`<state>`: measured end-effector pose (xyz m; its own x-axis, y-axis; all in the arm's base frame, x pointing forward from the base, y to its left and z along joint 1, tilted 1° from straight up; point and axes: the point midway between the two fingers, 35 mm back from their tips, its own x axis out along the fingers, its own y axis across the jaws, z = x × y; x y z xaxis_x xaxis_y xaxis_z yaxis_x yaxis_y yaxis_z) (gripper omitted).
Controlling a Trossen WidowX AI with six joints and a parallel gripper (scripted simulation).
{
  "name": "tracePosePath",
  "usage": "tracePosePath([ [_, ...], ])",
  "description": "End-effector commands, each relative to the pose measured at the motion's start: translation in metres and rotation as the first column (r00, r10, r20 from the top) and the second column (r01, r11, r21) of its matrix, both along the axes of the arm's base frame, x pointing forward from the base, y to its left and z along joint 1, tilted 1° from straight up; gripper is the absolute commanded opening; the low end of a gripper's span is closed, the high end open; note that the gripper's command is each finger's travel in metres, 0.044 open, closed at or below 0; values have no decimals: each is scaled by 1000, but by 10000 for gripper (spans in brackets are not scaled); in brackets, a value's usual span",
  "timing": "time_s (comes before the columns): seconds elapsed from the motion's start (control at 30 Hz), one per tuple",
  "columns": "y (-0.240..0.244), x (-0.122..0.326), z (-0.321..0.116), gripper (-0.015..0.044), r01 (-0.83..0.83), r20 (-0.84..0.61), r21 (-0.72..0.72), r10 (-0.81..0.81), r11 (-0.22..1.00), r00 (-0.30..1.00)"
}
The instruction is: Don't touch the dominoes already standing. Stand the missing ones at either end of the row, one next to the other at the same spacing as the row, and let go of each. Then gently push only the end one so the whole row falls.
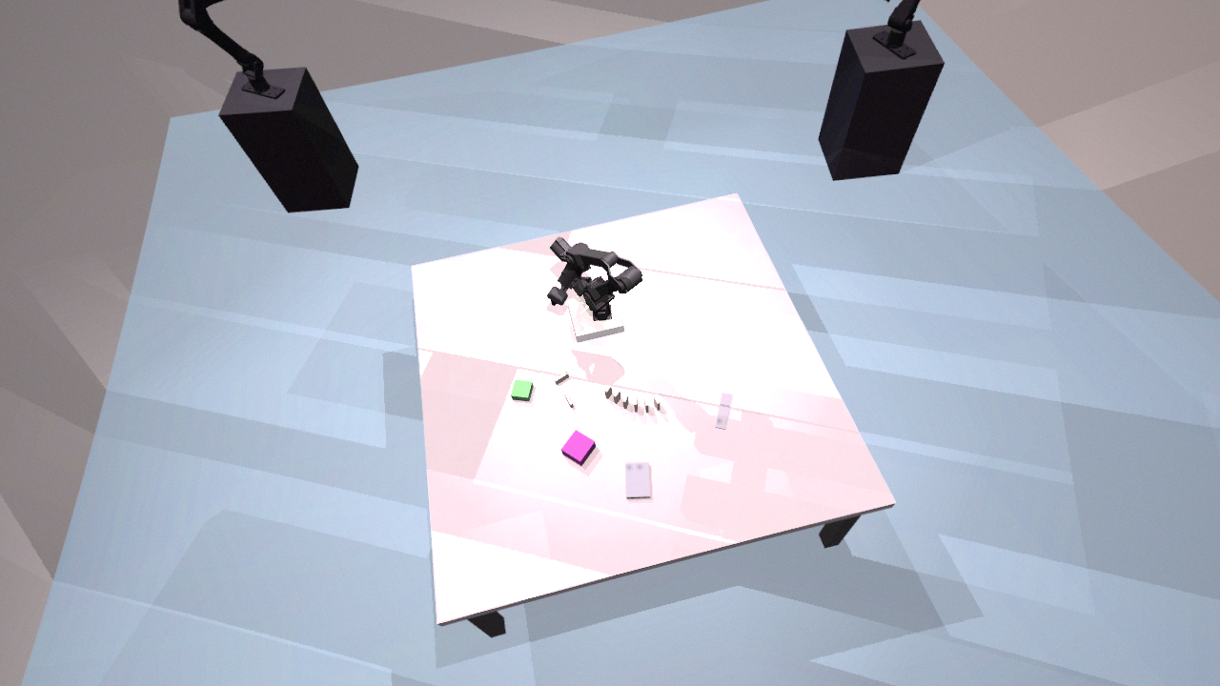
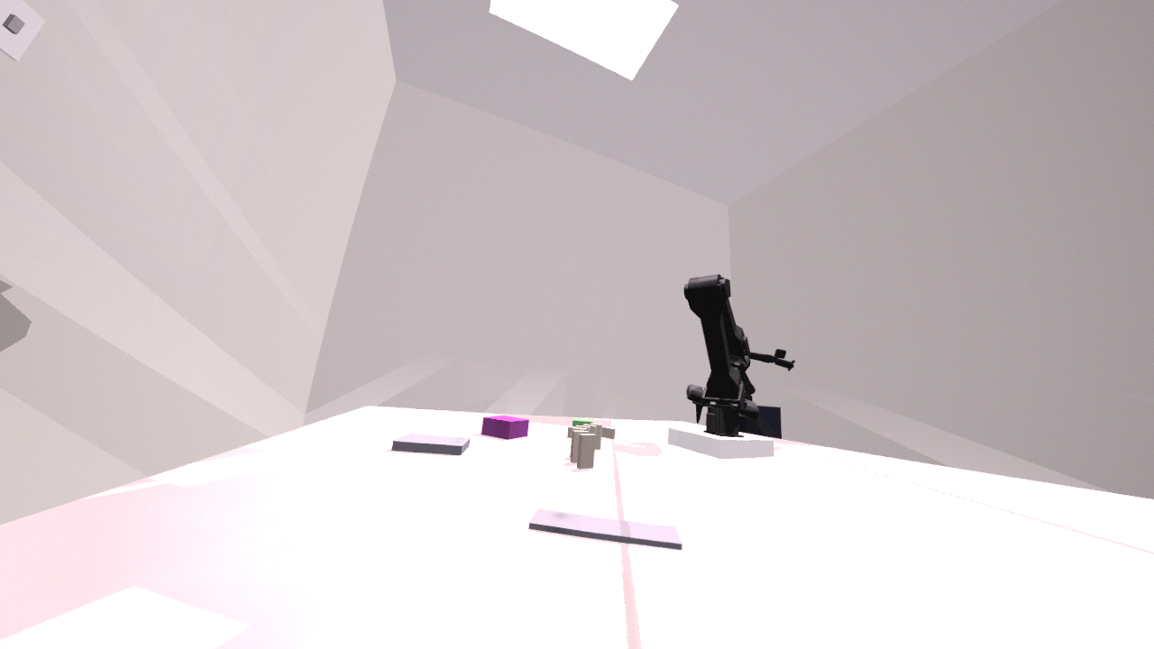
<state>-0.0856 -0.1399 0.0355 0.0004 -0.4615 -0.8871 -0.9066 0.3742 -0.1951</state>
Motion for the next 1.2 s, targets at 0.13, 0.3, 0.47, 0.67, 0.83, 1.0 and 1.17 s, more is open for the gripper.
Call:
tracePosePath([
  [0.13,-19,13,11,440,-387,-111,54,391,921,914],
  [0.3,-47,40,25,440,-813,-222,167,824,558,521],
  [0.47,-74,76,38,440,-954,-280,298,955,-7,-95],
  [0.67,-93,118,48,440,-764,-274,412,732,-497,-623],
  [0.83,-100,148,52,440,-540,-253,466,480,-701,-840],
  [1.0,-103,180,56,440,-257,-218,512,166,-819,-962],
  [1.17,-100,216,58,440,50,-164,549,-166,-834,-972],
])
